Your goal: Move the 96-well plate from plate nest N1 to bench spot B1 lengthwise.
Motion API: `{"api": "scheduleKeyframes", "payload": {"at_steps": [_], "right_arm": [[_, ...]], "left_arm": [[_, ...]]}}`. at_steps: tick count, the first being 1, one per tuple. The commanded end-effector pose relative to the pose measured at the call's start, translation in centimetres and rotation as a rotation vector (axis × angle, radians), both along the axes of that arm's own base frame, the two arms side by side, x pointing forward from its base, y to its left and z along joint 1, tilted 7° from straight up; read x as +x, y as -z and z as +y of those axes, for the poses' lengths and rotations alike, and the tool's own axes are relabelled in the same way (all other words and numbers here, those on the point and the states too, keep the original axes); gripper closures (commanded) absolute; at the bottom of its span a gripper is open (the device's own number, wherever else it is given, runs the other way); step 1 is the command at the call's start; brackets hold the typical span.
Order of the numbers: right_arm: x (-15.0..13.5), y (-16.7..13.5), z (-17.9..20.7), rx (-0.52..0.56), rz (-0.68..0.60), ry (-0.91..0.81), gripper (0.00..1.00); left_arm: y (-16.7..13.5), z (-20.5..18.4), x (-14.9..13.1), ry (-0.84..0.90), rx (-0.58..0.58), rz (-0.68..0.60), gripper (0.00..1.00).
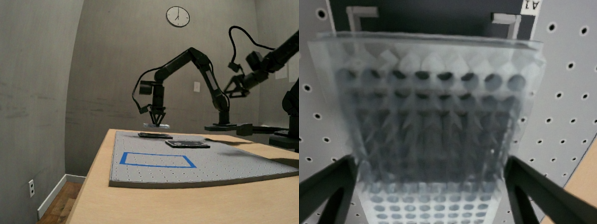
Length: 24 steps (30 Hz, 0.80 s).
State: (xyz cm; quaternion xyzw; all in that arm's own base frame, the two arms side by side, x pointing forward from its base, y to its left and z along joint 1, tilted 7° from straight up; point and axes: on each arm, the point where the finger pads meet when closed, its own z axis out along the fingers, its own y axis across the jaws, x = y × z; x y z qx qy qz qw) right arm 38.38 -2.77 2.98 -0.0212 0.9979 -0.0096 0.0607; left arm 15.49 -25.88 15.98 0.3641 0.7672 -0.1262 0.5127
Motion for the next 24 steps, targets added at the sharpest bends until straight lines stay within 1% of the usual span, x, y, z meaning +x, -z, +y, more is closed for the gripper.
{"api": "scheduleKeyframes", "payload": {"at_steps": [1,3,5,10,17,18,20,22,24], "right_arm": [[0.5,-0.8,0.1,0.002,-0.015,-0.002,0.22],[0.5,-0.8,0.1,0.002,-0.015,-0.002,0.22],[0.5,-0.8,0.1,0.002,-0.015,-0.002,0.22],[0.5,-0.8,0.1,0.002,-0.015,-0.002,0.22],[0.8,-0.8,0.4,0.01,-0.028,0.002,0.22],[0.5,-0.5,0.5,0.008,-0.018,0.005,0.22],[0.8,-0.8,0.6,0.001,-0.041,0.017,0.22],[0.8,-0.8,0.6,0.001,-0.041,0.017,0.22],[0.1,-0.5,0.9,0.001,-0.023,0.013,0.22]], "left_arm": [[-0.2,7.7,-0.6,-0.242,0.034,0.003,0.0],[-0.3,9.5,-0.4,-0.285,0.005,-0.017,0.0],[-0.3,9.5,-0.4,-0.285,0.005,-0.017,0.0],[0.1,14.0,0.3,-0.383,-0.008,-0.073,0.0],[0.5,18.2,1.4,-0.507,-0.04,-0.133,0.0],[0.5,18.7,1.5,-0.526,-0.044,-0.139,0.0],[0.6,19.7,1.8,-0.562,-0.041,-0.151,0.0],[0.6,19.7,1.8,-0.562,-0.041,-0.151,0.0],[0.7,20.6,2.0,-0.602,-0.046,-0.159,0.0]]}}
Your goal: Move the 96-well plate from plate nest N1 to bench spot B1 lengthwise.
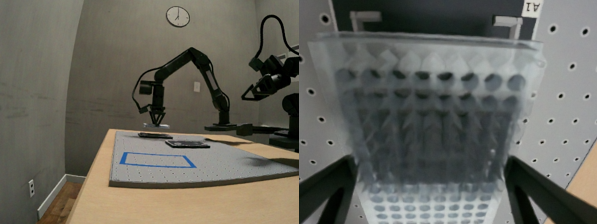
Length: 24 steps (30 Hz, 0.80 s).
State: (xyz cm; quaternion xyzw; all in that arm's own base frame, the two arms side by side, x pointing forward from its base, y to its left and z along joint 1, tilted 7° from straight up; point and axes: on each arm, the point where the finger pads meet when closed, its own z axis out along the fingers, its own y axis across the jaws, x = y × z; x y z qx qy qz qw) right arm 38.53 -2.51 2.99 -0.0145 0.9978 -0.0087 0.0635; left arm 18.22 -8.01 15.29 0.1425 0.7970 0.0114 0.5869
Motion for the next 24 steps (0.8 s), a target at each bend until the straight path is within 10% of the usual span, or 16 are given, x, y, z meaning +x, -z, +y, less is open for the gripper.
{"api": "scheduleKeyframes", "payload": {"at_steps": [1,24], "right_arm": [[0.0,-0.5,0.7,-0.003,-0.019,-0.001,0.22],[-0.5,-0.4,1.5,-0.006,-0.014,-0.013,0.22]], "left_arm": [[0.0,3.0,-0.7,-0.084,0.017,-0.025,0.0],[0.3,1.4,-1.5,0.052,-0.007,-0.053,0.0]]}}
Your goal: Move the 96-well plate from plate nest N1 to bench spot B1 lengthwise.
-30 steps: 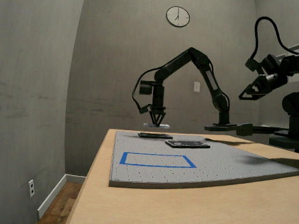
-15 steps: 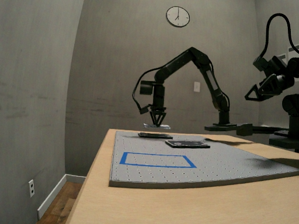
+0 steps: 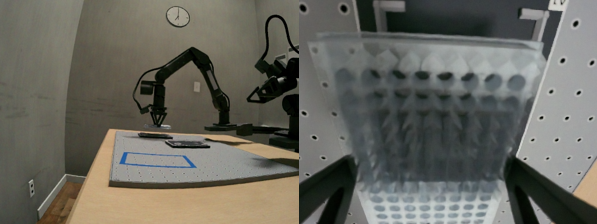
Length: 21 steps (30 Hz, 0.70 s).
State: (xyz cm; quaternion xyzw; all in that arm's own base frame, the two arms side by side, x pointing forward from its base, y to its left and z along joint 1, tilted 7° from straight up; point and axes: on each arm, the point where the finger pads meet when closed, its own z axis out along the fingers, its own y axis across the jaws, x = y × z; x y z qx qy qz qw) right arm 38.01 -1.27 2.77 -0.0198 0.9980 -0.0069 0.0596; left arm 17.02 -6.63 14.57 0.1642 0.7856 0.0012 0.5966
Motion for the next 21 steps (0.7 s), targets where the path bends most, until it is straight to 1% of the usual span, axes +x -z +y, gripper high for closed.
{"api": "scheduleKeyframes", "payload": {"at_steps": [1,6,8,9,11,13,15,18,21], "right_arm": [[0.0,-0.6,0.3,-0.008,-0.022,-0.003,0.22],[0.0,-0.6,0.4,-0.008,-0.023,-0.004,0.22],[0.0,-0.6,0.4,-0.008,-0.023,-0.004,0.22],[0.0,-0.6,0.4,-0.008,-0.022,-0.005,0.22],[0.0,-0.6,0.4,-0.008,-0.022,-0.004,0.22],[0.0,-0.6,0.9,-0.007,-0.035,0.038,0.22],[-0.5,-0.5,2.6,-0.005,-0.04,0.071,0.22],[-2.3,-0.2,6.9,-0.001,-0.039,0.094,0.22],[-4.0,0.0,10.6,0.002,-0.034,0.093,0.22]], "left_arm": [[-0.5,-0.4,-0.4,0.025,-0.015,-0.028,0.0],[-0.4,-2.3,-1.4,0.147,-0.018,-0.028,0.0],[-0.4,-2.3,-1.4,0.147,-0.018,-0.028,0.0],[-0.4,-3.2,-2.0,0.205,-0.02,-0.028,0.0],[-0.4,-3.8,-2.4,0.247,-0.021,-0.028,0.0],[-0.4,-4.6,-3.0,0.301,-0.023,-0.026,0.0],[-0.4,-5.3,-3.6,0.355,-0.024,-0.026,0.0],[-0.4,-6.4,-4.6,0.438,-0.025,-0.025,0.0],[-0.4,-6.9,-5.1,0.477,-0.026,-0.025,0.0]]}}
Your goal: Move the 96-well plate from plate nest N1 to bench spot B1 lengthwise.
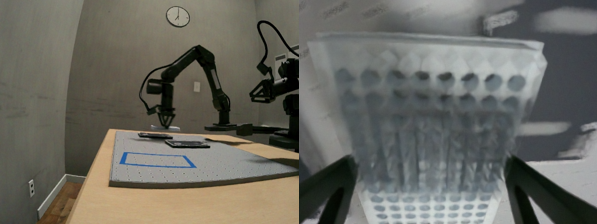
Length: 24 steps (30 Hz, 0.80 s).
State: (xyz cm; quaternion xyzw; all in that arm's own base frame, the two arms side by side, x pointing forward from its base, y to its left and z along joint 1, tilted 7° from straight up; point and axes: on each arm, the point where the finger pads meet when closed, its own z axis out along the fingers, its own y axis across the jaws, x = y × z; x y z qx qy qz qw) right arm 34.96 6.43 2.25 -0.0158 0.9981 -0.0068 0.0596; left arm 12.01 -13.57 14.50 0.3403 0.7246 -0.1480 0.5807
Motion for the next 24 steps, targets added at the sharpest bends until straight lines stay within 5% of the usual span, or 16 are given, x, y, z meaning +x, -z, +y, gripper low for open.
{"api": "scheduleKeyframes", "payload": {"at_steps": [1,15,24], "right_arm": [[-1.5,-0.4,4.0,0.001,-0.033,0.081,0.22],[-6.0,0.3,14.0,-0.007,-0.01,0.018,0.22],[-6.5,0.4,16.0,-0.005,-0.024,-0.05,0.22]], "left_arm": [[-0.5,0.0,-0.2,0.001,-0.013,-0.024,0.0],[-0.5,-0.1,-0.3,0.009,-0.013,-0.024,0.0],[-0.5,-0.1,-0.3,0.009,-0.013,-0.024,0.0]]}}
